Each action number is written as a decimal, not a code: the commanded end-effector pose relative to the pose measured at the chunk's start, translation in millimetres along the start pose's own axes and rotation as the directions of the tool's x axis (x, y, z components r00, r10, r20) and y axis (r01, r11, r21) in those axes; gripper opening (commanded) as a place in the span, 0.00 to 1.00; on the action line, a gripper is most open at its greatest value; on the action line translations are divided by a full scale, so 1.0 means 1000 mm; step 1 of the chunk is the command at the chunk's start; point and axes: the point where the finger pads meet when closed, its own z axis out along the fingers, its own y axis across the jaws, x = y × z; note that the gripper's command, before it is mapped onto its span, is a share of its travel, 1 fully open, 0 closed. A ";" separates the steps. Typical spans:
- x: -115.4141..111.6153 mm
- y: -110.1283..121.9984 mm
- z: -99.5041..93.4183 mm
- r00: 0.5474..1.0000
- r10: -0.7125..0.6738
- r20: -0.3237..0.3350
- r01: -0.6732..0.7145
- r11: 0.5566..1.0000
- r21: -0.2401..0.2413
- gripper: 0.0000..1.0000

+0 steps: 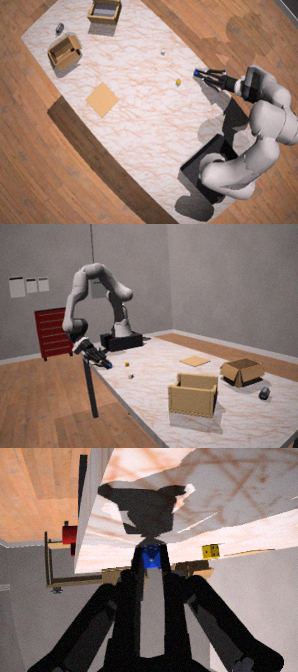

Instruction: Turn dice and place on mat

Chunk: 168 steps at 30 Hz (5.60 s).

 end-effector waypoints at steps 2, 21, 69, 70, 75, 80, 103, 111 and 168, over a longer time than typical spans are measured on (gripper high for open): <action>0.001 -0.002 0.000 1.000 -0.005 -0.003 0.005 1.000 0.003 0.18; 0.001 -0.002 0.000 1.000 -0.005 -0.003 0.005 1.000 0.003 0.18; 0.001 -0.002 0.000 1.000 -0.005 -0.003 0.005 1.000 0.003 0.29; 0.001 -0.002 0.000 1.000 -0.005 -0.003 0.005 1.000 0.003 0.29; 0.001 -0.002 0.000 1.000 -0.005 -0.003 0.005 1.000 0.003 0.29; 0.001 -0.002 0.000 1.000 -0.005 -0.003 0.005 1.000 0.003 0.29; 0.001 -0.001 -0.033 1.000 -0.005 -0.003 0.005 1.000 0.003 0.29; 0.001 -0.001 -0.049 1.000 -0.005 -0.003 0.005 1.000 0.003 0.29; -0.085 -0.001 -0.059 0.874 -0.003 -0.487 0.005 1.000 0.003 0.29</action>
